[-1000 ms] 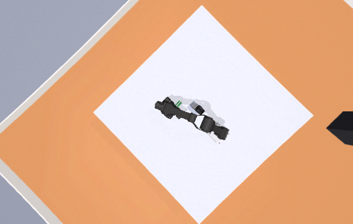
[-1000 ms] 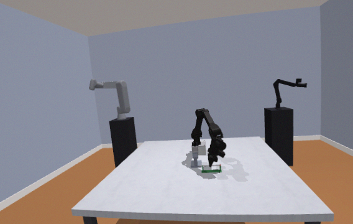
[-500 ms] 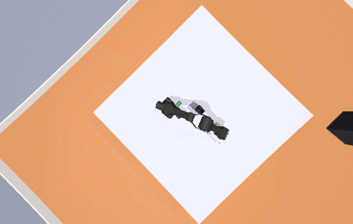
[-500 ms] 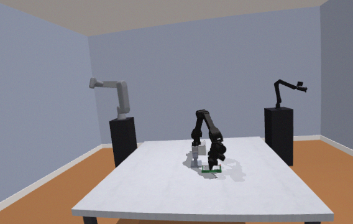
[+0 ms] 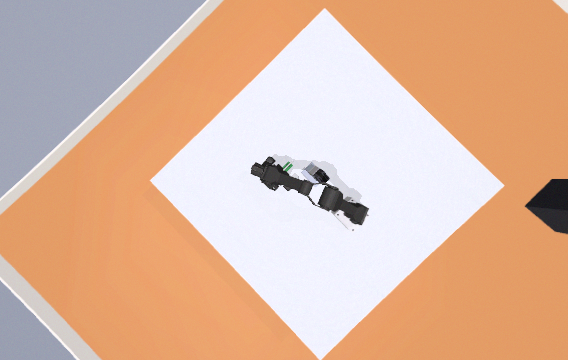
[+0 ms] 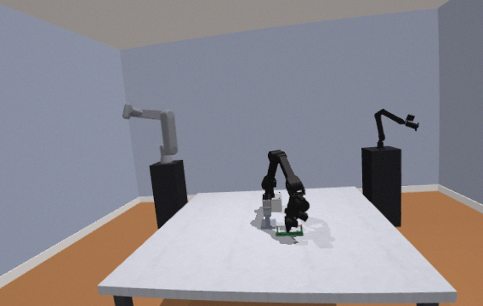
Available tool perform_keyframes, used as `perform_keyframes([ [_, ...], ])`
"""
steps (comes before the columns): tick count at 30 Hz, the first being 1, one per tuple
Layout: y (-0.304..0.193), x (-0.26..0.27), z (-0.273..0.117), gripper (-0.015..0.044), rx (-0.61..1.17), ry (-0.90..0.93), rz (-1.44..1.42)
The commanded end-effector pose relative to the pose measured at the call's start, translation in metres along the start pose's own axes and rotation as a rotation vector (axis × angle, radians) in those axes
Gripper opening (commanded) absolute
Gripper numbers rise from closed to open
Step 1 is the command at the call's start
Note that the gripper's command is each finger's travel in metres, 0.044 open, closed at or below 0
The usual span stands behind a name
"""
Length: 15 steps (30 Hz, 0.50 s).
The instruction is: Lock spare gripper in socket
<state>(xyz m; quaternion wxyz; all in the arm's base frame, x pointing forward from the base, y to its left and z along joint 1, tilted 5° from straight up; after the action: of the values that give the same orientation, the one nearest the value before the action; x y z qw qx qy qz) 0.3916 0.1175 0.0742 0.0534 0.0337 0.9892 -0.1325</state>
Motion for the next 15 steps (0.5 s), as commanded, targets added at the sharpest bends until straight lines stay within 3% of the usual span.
perform_keyframes([
  [1,0.0,0.0,0.0,0.0,0.004,-0.004,-0.004],
  [15,-0.006,-0.001,-0.022,0.0,0.004,-0.005,-0.004],
])
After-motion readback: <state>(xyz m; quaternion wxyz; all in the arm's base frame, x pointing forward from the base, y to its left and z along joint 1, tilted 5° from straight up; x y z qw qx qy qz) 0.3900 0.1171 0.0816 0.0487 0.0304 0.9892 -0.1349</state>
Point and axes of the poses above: the point midway between the two fingers, 35 mm back from their tips, its own z axis out along the fingers, its own x axis across the jaws, y = z × x, the point moved 8 cm from there along -z, back along the fingers, and after that the axes turned 1 degree about z, right-handed, at the moved point
